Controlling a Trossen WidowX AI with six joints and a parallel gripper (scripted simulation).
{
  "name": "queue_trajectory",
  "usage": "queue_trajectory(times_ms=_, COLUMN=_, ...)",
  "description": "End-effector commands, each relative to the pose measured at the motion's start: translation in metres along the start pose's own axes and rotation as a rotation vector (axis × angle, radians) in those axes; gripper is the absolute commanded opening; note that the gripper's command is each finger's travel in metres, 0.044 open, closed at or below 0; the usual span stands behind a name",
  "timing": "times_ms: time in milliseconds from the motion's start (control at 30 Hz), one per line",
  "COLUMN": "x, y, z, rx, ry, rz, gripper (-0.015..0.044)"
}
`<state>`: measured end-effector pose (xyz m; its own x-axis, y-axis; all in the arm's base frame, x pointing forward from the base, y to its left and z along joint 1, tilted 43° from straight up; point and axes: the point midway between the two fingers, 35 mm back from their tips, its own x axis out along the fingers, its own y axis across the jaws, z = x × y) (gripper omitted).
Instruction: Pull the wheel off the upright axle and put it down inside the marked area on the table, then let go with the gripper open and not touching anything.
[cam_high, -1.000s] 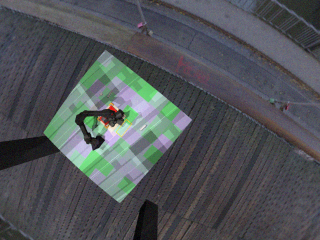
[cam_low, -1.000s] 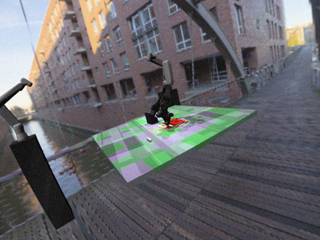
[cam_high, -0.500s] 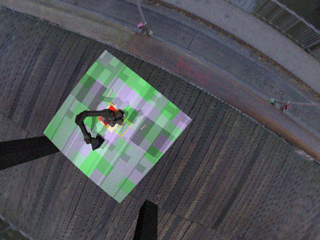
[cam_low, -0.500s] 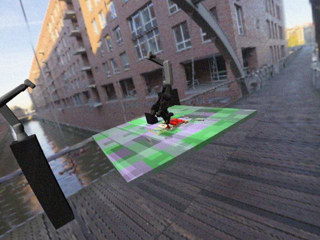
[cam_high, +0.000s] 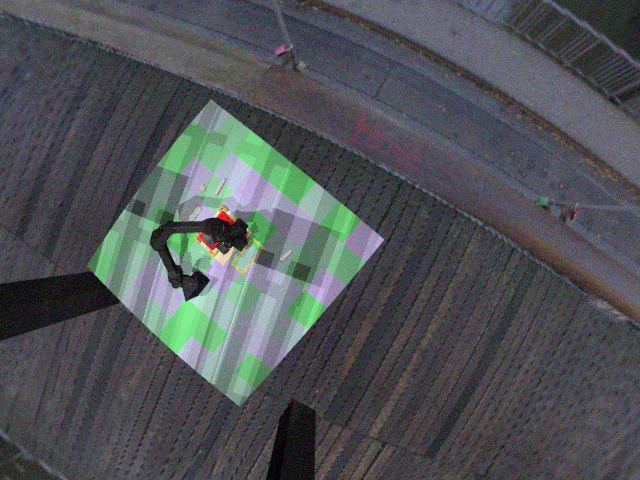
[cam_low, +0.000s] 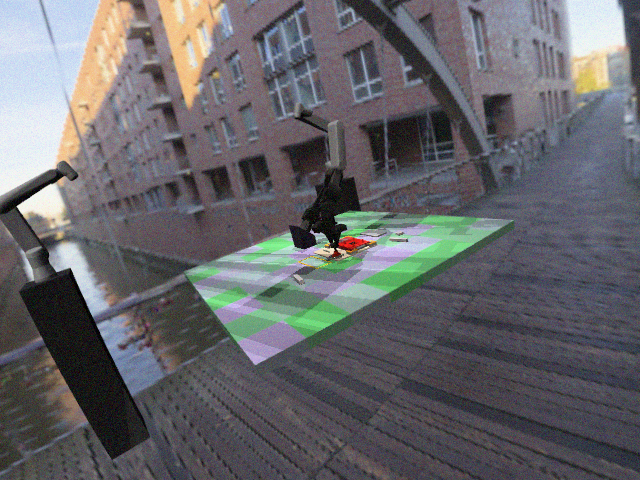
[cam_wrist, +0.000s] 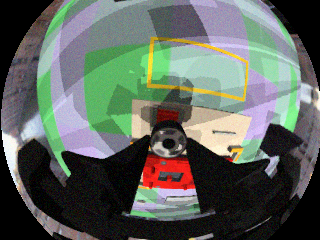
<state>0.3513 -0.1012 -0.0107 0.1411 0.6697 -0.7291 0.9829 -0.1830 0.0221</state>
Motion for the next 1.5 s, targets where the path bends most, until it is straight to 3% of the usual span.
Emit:
queue_trajectory(times_ms=0, x=-0.004, y=0.000, z=0.000, rx=-0.005, ry=-0.008, rz=0.001, gripper=0.0000)
queue_trajectory(times_ms=967, x=-0.014, y=0.000, z=0.000, rx=-0.003, ry=-0.006, rz=0.000, gripper=0.0000)
queue_trajectory(times_ms=1300, x=-0.045, y=0.000, z=0.001, rx=-0.002, ry=-0.007, rz=-0.001, gripper=0.0000)
queue_trajectory(times_ms=1467, x=-0.041, y=-0.004, z=0.010, rx=0.004, ry=-0.005, rz=0.004, gripper=0.0000)
